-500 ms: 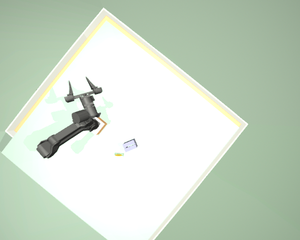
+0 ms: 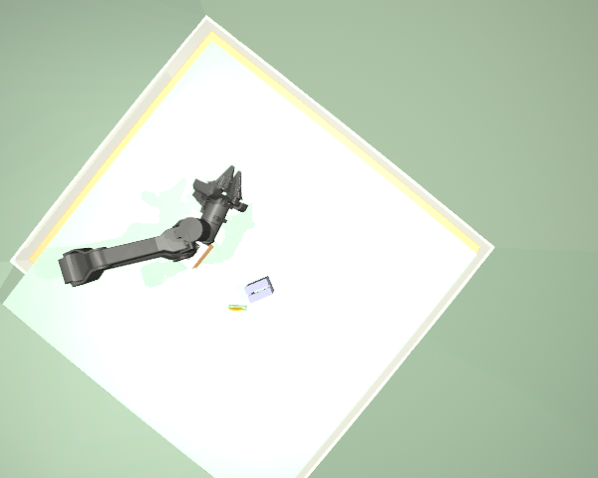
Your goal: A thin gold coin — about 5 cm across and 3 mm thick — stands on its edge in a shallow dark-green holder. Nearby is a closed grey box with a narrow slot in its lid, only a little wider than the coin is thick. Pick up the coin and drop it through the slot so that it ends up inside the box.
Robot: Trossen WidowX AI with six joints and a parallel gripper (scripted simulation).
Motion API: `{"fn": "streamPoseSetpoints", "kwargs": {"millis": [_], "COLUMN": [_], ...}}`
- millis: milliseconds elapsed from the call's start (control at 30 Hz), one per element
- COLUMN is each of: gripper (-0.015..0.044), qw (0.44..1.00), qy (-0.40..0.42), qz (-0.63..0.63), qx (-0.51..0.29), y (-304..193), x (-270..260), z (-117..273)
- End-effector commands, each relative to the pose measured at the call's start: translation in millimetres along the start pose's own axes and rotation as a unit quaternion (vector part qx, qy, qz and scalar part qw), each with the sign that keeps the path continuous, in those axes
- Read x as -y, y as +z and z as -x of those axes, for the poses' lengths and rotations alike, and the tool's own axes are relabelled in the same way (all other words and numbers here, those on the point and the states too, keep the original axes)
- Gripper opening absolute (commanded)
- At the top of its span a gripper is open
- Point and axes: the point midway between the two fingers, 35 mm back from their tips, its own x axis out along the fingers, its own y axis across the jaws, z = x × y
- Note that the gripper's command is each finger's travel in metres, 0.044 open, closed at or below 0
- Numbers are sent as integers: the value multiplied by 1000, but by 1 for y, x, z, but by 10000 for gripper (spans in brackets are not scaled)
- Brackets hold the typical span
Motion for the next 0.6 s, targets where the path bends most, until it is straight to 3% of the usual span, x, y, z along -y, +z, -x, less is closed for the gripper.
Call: {"fn": "streamPoseSetpoints", "kwargs": {"millis": [0, 267, 433, 567], "gripper": [161, 161, 161, 161], "qw": [988, 865, 727, 583], "qy": [72, 199, 242, 258], "qz": [-102, -341, -469, -557], "qx": [-86, -309, -439, -532], "y": [-48, -139, -168, -173], "x": [-28, -99, -138, -162], "z": [9, 79, 148, 212]}}
